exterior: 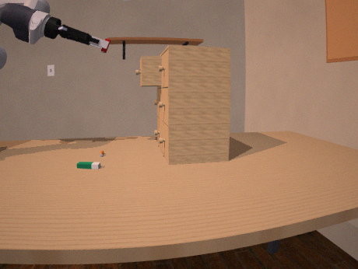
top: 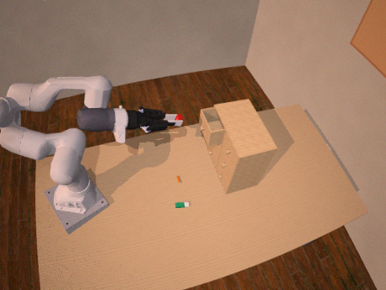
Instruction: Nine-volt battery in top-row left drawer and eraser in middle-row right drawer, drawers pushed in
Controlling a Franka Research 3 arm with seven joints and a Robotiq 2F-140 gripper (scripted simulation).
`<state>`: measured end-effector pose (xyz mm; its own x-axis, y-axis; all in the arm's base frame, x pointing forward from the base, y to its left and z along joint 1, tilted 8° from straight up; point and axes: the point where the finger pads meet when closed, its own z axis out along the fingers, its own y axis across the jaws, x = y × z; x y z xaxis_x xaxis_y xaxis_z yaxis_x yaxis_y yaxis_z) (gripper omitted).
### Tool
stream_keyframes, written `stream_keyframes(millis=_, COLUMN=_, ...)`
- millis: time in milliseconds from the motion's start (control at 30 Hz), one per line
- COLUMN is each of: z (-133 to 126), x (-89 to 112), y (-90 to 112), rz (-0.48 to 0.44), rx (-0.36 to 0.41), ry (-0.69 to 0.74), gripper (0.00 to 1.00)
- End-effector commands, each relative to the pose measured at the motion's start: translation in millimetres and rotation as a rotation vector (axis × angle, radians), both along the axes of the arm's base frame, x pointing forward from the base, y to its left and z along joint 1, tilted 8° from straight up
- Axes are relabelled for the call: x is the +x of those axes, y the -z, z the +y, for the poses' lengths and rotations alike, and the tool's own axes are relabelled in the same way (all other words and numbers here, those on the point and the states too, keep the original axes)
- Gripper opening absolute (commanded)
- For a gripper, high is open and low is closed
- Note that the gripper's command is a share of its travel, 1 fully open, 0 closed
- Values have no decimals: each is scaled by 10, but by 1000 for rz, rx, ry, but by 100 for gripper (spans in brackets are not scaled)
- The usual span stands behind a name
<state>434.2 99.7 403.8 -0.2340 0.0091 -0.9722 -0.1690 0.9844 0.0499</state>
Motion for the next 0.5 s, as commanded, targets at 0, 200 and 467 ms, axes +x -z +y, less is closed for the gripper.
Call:
stream_keyframes(millis=0, z=-38, x=-13, y=5, rz=-2, rx=8, ry=14, gripper=14)
stream_keyframes(millis=200, z=-111, x=-47, y=52, rz=-2, rx=8, ry=32, gripper=14)
stream_keyframes(millis=467, z=-111, x=-47, y=52, rz=-2, rx=8, ry=32, gripper=14)
